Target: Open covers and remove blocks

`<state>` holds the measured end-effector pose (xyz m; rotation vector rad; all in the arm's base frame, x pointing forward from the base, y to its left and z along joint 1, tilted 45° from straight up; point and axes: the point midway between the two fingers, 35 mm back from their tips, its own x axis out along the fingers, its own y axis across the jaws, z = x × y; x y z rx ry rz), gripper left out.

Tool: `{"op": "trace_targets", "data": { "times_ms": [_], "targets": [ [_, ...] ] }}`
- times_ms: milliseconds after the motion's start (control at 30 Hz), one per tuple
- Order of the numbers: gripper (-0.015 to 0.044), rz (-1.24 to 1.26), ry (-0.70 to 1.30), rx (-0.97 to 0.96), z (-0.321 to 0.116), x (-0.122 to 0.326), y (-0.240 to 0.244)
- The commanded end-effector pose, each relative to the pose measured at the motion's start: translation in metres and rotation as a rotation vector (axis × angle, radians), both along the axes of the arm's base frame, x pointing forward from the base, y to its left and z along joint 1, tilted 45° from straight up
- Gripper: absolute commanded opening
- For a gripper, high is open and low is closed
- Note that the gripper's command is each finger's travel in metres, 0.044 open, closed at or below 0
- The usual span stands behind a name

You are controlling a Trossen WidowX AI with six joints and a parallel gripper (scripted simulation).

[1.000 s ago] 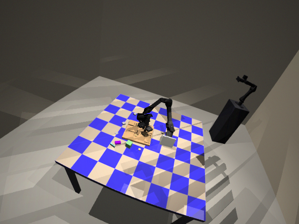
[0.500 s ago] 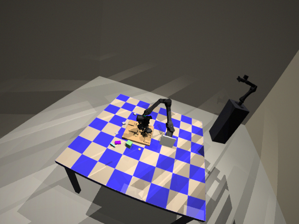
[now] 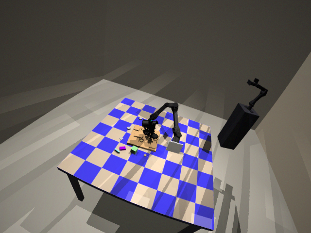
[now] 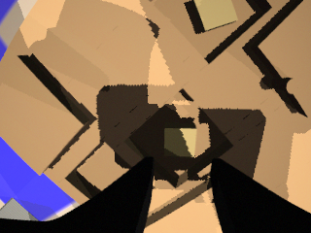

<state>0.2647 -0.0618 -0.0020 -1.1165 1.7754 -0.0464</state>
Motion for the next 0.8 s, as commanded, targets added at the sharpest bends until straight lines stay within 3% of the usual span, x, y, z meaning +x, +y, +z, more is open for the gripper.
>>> {"op": "trace_targets", "data": {
  "times_ms": [0,767],
  "targets": [
    [0.0144,0.004,0.003,-0.003,-0.0005,0.0000,-0.0003],
    [0.0144,0.004,0.003,-0.003,-0.0104,-0.0011,-0.0101]
  ]
}}
